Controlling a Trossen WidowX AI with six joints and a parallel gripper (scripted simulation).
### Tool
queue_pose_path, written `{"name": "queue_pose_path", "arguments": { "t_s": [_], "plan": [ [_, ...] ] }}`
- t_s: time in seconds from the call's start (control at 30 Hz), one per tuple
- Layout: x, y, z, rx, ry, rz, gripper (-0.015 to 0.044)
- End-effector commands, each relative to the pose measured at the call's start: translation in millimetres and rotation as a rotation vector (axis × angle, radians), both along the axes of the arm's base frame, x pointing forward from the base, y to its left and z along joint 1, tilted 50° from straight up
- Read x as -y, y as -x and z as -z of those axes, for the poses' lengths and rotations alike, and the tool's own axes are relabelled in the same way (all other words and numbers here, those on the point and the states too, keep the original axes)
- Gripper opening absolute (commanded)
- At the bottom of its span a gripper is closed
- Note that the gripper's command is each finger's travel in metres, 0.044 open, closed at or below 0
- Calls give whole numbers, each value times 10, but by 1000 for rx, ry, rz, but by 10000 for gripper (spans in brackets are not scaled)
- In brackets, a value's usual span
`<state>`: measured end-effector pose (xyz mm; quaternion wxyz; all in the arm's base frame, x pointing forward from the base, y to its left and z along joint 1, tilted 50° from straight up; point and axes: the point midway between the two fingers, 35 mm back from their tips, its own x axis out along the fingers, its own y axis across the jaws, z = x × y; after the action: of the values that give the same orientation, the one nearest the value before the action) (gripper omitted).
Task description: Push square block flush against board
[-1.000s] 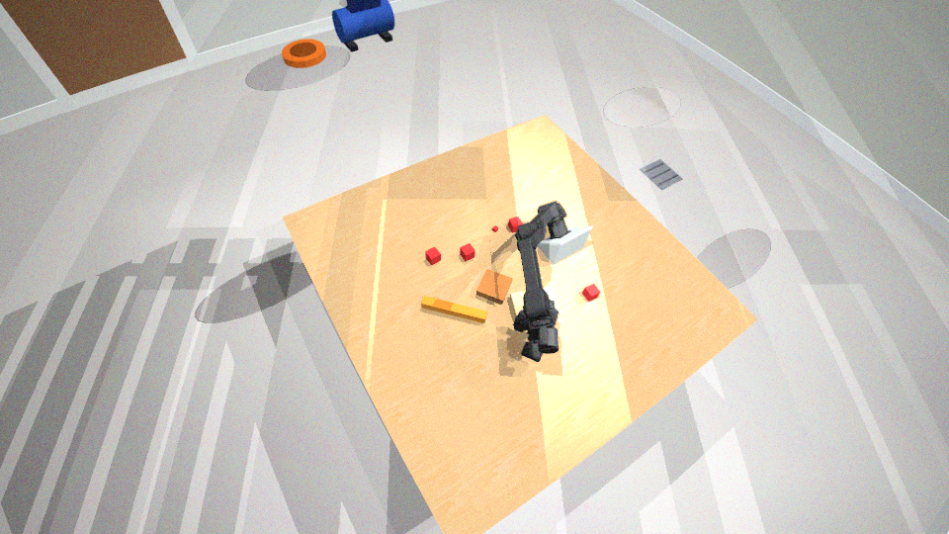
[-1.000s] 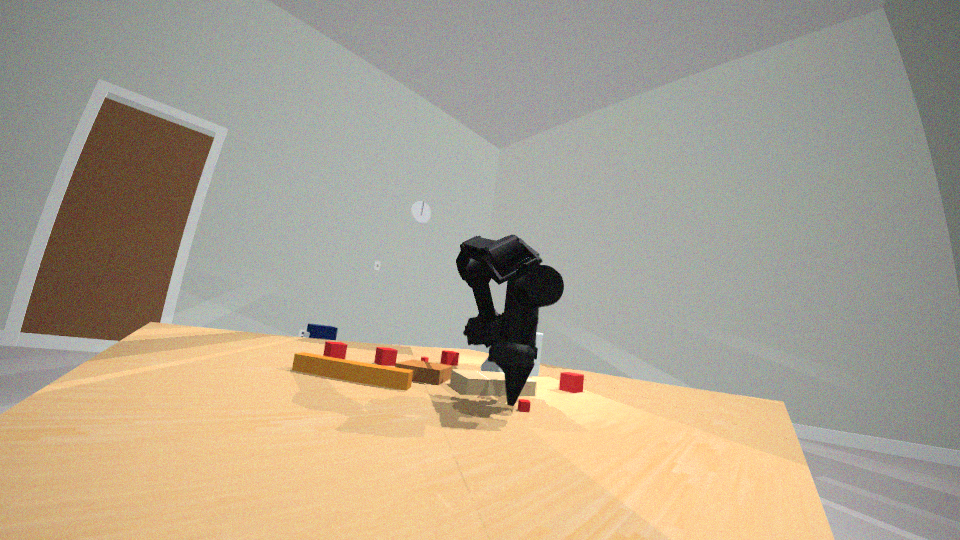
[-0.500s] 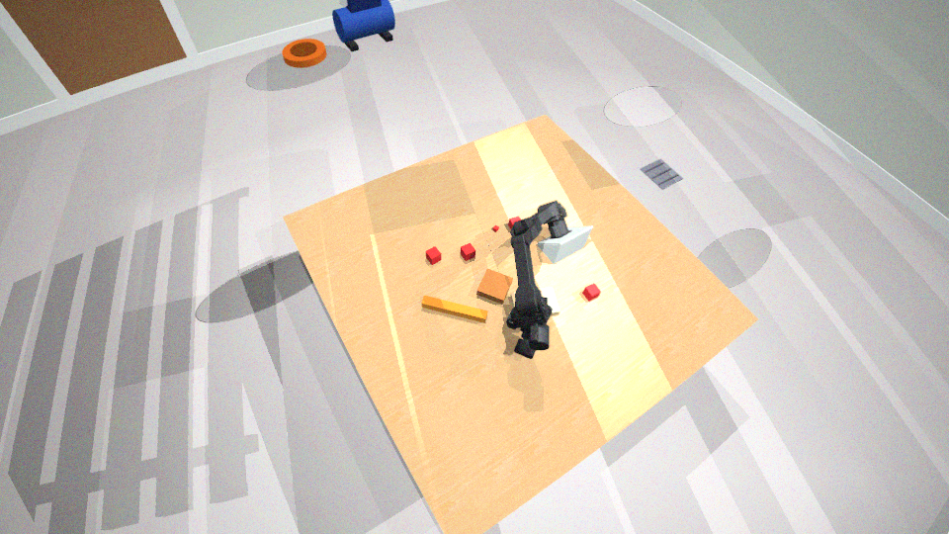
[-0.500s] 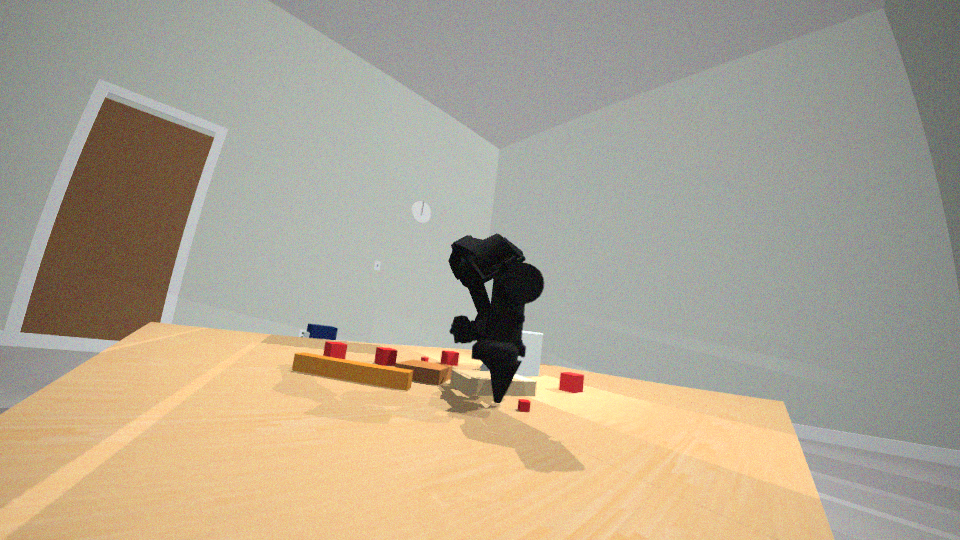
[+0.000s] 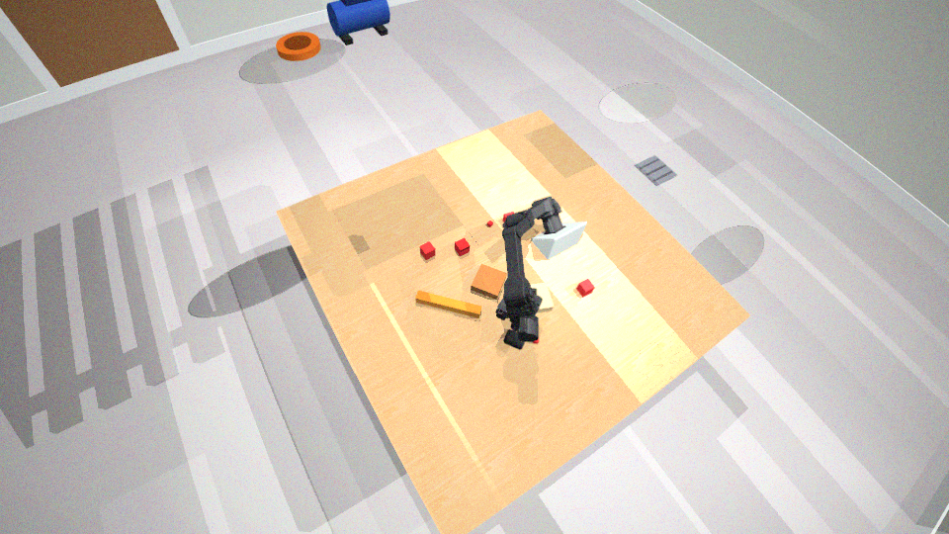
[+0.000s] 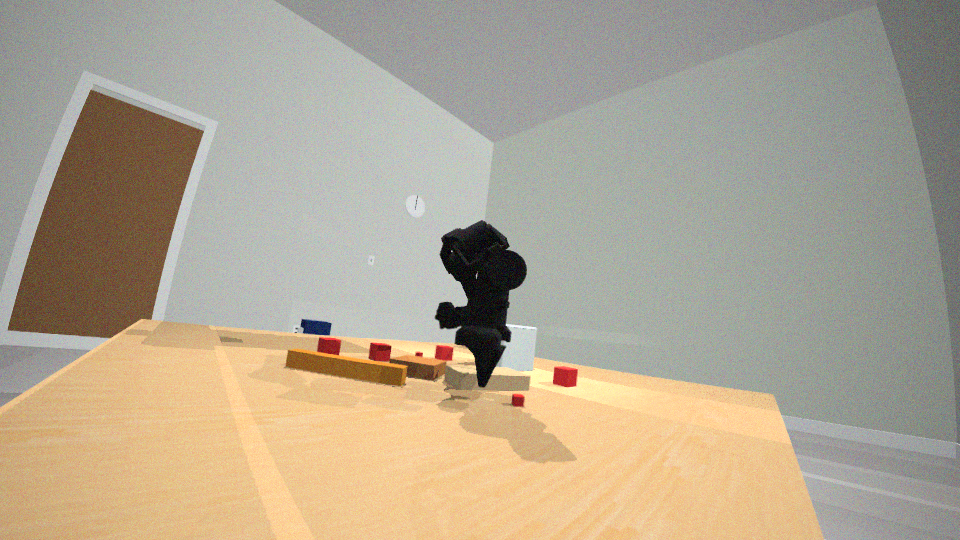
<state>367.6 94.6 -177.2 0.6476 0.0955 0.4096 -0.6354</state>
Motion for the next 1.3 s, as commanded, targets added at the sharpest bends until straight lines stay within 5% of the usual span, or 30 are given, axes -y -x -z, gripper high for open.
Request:
{"name": "queue_pose_path", "arguments": {
  "t_s": [0.0,0.23,1.27],
  "plan": [
    [-305,-52,-208,19,-13,-13,0],
    [-330,-47,-247,-11,-20,-63,0],
    [-59,525,-853,-824,-157,-762,0]
  ]
}}
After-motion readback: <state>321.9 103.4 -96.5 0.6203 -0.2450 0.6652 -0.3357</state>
